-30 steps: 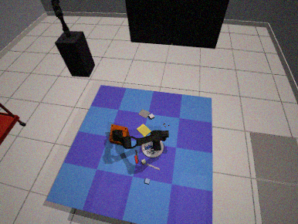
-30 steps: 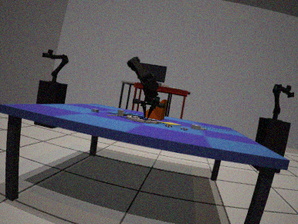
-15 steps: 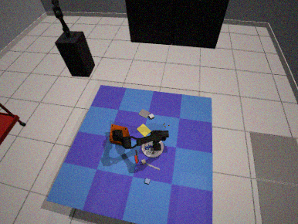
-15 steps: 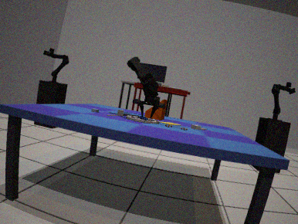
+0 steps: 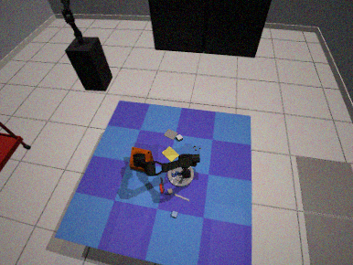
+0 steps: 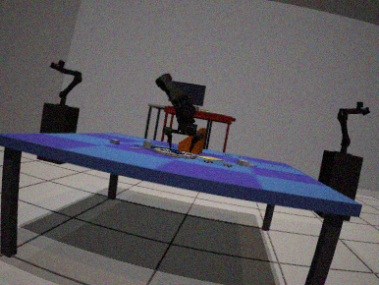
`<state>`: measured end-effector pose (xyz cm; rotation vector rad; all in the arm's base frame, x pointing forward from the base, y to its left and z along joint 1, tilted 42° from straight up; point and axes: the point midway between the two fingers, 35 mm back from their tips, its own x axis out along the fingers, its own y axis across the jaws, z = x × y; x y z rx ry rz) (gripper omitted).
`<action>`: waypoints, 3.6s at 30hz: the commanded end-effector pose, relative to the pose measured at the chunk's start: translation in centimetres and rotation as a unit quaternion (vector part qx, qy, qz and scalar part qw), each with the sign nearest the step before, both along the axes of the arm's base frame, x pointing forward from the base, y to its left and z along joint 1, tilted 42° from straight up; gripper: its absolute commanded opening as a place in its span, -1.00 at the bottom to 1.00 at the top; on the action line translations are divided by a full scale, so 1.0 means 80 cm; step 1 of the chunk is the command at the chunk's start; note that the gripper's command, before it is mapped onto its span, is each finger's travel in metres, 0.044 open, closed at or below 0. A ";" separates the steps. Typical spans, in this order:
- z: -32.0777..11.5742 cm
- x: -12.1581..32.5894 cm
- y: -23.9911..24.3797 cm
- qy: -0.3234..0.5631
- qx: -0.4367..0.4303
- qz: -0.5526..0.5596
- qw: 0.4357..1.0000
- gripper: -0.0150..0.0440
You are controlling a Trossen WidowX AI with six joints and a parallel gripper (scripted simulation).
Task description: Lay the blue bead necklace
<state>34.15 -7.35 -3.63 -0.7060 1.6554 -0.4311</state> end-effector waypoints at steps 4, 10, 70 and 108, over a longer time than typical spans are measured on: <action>0.000 0.000 0.000 -0.001 0.000 -0.002 1.000 1.00; 0.000 0.000 0.000 -0.001 0.000 -0.002 1.000 1.00; -0.007 0.004 0.002 0.063 0.012 0.074 0.995 -0.20; -0.002 0.002 0.008 0.068 0.010 0.076 0.995 -0.49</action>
